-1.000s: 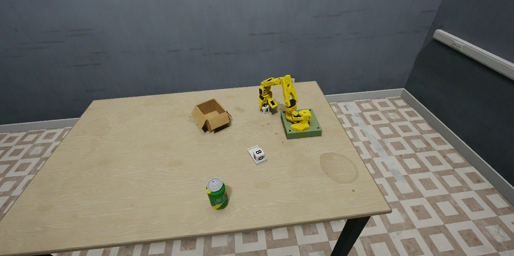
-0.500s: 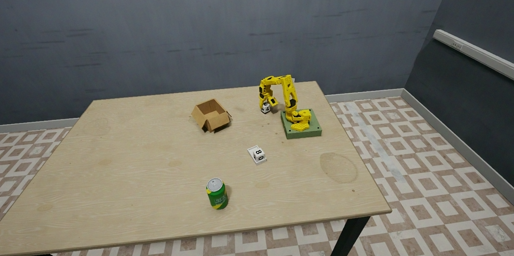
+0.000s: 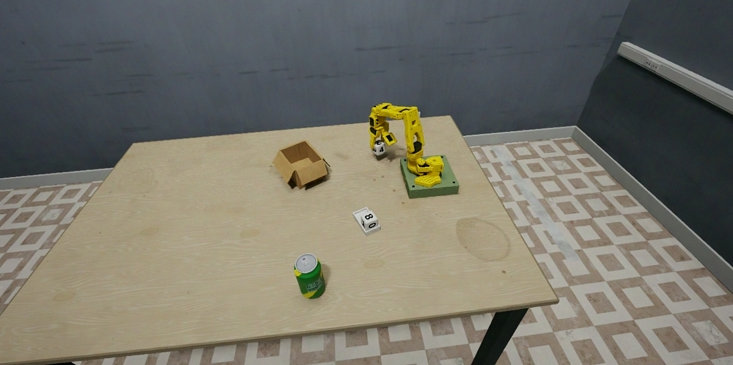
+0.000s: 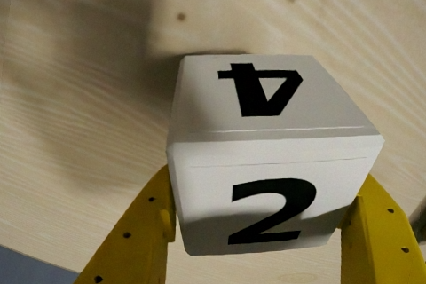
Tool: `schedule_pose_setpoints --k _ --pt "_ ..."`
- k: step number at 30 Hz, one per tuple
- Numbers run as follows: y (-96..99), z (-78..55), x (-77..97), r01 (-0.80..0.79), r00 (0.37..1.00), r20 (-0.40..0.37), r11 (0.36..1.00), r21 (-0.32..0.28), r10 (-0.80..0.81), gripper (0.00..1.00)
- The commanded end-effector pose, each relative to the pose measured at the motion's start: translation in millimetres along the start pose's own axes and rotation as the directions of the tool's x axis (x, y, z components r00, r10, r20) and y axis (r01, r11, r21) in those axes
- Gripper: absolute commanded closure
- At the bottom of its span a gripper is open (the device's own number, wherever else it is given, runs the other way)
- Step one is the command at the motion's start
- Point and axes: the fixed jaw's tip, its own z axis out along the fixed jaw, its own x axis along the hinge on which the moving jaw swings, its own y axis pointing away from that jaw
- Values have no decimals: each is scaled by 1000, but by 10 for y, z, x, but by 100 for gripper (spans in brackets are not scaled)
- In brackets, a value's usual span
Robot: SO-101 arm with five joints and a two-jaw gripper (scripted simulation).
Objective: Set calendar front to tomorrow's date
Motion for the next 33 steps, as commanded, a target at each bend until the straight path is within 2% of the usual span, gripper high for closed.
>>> schedule_pose_setpoints --k 1,19,33 --pt "16 -67 27 -1 1000 -24 1000 3 2 100" --pt "-4 -67 28 -30 999 -24 1000 4 30 100" --pt "-106 -64 31 -176 984 -23 984 7 176 100"
